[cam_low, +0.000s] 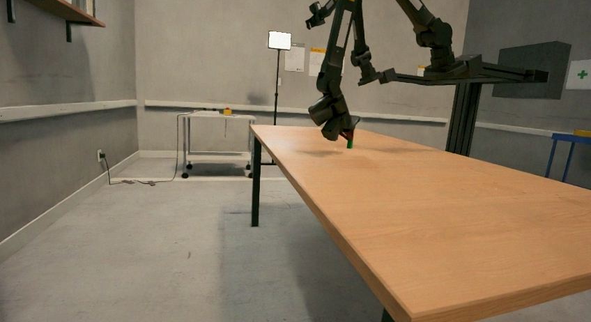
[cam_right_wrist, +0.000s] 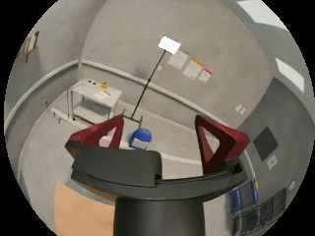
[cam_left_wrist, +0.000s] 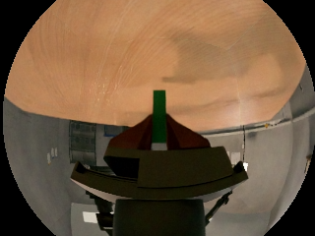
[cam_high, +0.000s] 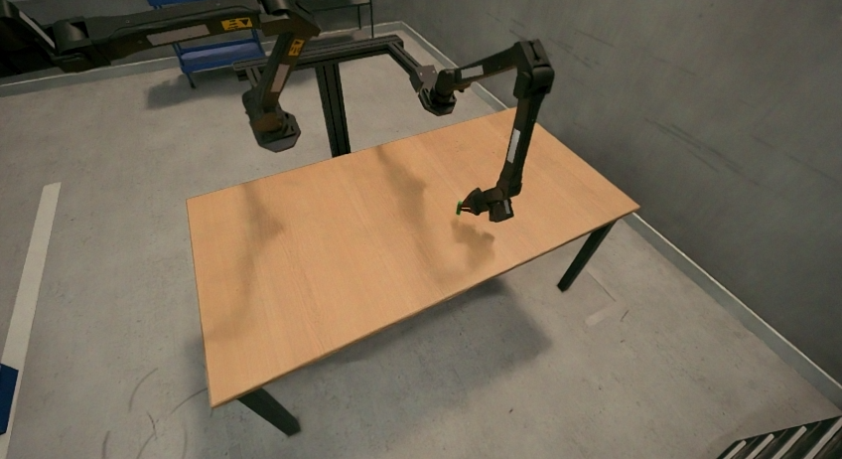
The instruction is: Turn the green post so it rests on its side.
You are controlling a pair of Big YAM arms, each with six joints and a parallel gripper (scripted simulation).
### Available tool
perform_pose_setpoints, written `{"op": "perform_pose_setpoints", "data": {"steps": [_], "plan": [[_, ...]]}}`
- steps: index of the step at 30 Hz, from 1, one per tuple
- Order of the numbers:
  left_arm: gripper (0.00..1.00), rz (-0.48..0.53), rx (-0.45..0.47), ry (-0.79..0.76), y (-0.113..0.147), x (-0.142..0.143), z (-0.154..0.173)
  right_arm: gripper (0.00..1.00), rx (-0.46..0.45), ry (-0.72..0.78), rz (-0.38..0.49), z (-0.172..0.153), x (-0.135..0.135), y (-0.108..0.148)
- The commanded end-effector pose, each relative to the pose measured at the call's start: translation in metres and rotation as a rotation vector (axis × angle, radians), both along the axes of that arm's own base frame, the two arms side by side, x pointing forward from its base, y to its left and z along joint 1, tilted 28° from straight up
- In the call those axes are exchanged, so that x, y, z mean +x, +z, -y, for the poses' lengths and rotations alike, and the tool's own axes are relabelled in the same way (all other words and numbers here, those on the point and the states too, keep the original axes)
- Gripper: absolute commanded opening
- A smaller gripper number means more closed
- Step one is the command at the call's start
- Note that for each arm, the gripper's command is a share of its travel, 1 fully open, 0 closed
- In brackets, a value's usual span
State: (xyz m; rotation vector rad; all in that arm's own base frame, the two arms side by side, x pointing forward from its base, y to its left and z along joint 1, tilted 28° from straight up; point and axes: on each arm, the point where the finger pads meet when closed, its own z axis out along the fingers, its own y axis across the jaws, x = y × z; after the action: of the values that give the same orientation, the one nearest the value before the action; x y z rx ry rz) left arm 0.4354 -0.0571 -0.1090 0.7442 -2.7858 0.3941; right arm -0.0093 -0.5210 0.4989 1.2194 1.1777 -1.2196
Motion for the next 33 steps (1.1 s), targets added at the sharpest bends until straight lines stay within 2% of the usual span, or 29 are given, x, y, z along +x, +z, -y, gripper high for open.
{"op": "perform_pose_setpoints", "data": {"steps": [1, 15, 19, 21, 27, 31, 33], "plan": [[0.13, -0.001, -0.003, -0.006, 0.0063, 0.0002, 0.0077, 1.00, -0.058, -0.006, -0.016, -0.0047, -0.0040, 0.0390], [0.13, 0.006, -0.002, -0.005, 0.0067, 0.0011, 0.0078, 1.00, -0.058, -0.006, -0.016, -0.0047, -0.0040, 0.0390], [0.13, 0.078, 0.038, 0.006, 0.0084, 0.0035, 0.0076, 1.00, -0.058, -0.006, -0.016, -0.0047, -0.0040, 0.0390], [0.13, 0.078, 0.038, 0.006, 0.0084, 0.0035, 0.0076, 1.00, -0.058, -0.006, -0.016, -0.0047, -0.0040, 0.0390], [0.13, 0.229, 0.124, 0.046, 0.0094, 0.0015, 0.0089, 1.00, -0.058, -0.006, -0.016, -0.0047, -0.0040, 0.0390], [0.13, 0.245, 0.132, 0.051, 0.0099, 0.0012, 0.0090, 1.00, -0.058, -0.006, -0.016, -0.0047, -0.0040, 0.0390], [0.13, 0.246, 0.135, 0.074, 0.0091, 0.0061, -0.0010, 1.00, -0.058, -0.006, -0.016, -0.0047, -0.0040, 0.0390]]}}
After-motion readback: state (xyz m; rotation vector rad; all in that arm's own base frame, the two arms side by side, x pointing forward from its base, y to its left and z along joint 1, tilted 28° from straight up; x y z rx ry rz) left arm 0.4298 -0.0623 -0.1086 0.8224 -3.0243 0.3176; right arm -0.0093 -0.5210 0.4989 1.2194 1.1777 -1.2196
